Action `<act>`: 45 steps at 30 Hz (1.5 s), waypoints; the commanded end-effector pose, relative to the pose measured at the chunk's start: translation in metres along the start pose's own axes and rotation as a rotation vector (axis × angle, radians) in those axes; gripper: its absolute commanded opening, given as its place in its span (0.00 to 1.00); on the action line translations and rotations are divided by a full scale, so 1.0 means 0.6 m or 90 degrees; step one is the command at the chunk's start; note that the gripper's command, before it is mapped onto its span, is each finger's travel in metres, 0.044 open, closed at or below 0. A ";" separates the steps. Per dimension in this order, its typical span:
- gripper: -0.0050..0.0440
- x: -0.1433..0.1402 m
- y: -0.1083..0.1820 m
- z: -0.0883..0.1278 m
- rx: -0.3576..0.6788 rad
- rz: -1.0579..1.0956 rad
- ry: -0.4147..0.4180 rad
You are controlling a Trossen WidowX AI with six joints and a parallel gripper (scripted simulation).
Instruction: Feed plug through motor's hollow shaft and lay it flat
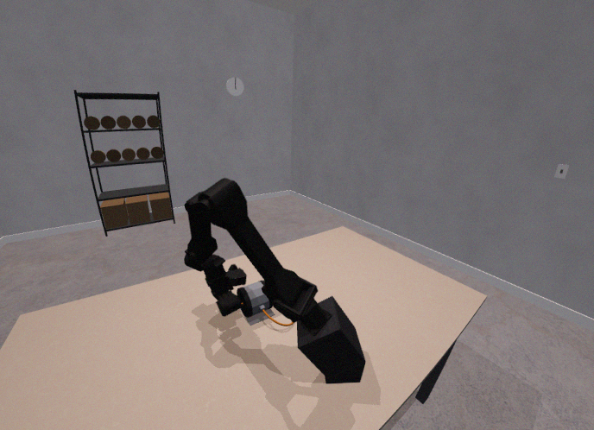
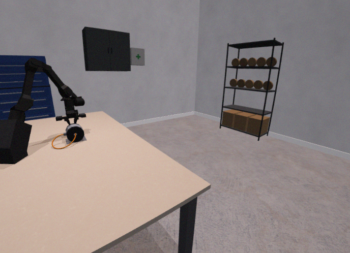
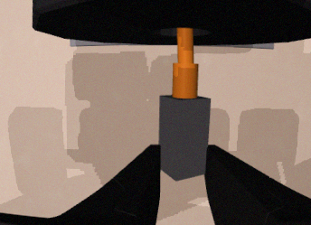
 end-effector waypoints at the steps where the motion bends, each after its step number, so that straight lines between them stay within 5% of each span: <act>1: 0.10 0.001 0.001 -0.008 0.000 0.000 0.000; 9: 0.10 0.002 0.006 -0.038 0.000 -0.001 -0.002; 16: 0.43 0.005 0.006 -0.025 0.001 0.002 -0.009; 45: 0.43 -0.001 -0.012 -0.062 0.000 -0.002 -0.004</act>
Point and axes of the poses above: the point midway between the two fingers, 35 mm back from their tips, its own z axis back along the fingers, its own x axis across the jaws, y = z × x, the point moved 9 cm from there along z, back along the fingers, and after that the axes turned 15 degrees about z, right-handed, at the moved point
